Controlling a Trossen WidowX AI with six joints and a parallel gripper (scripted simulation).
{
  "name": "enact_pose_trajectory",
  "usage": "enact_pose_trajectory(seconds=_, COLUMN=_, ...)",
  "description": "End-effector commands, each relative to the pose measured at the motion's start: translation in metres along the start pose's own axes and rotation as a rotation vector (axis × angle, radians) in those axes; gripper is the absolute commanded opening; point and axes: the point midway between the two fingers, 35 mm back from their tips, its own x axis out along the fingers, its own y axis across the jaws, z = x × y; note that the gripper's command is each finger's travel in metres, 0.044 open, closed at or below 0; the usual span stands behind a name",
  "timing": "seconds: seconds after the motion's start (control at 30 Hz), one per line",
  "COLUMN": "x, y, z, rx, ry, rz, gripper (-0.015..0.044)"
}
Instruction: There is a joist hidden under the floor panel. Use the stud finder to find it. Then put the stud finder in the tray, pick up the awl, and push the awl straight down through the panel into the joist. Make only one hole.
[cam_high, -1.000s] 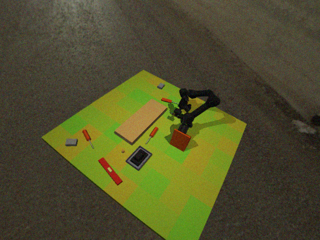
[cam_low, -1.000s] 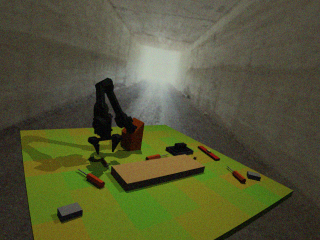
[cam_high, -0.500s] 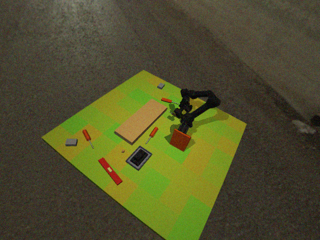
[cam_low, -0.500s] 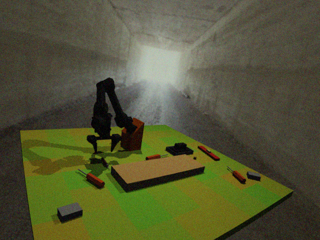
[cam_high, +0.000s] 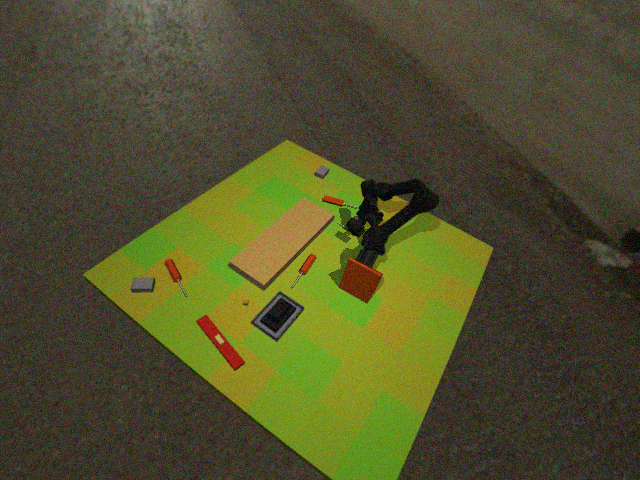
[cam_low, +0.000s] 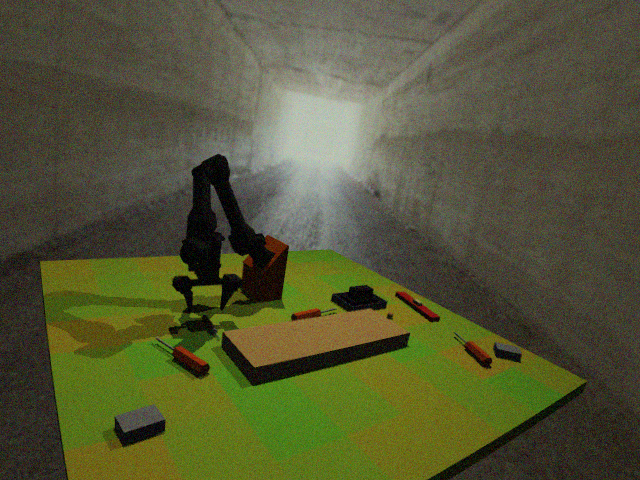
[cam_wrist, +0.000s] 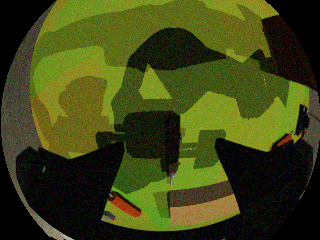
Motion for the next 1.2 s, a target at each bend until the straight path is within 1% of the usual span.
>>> enact_pose_trajectory(seconds=0.0, x=0.008, y=-0.003, z=0.0, rx=-0.01, ry=-0.003, rz=-0.011, gripper=0.044)
enact_pose_trajectory(seconds=0.5, x=0.031, y=-0.003, z=0.004, rx=-0.011, ry=-0.003, rz=-0.008, gripper=0.044)
enact_pose_trajectory(seconds=0.67, x=0.034, y=-0.003, z=0.004, rx=-0.012, ry=-0.003, rz=-0.007, gripper=0.044)
enact_pose_trajectory(seconds=1.1, x=0.034, y=-0.003, z=0.004, rx=-0.012, ry=-0.003, rz=-0.007, gripper=0.0099)
enact_pose_trajectory(seconds=1.17, x=0.034, y=-0.003, z=0.004, rx=-0.012, ry=-0.003, rz=-0.007, gripper=0.0085)
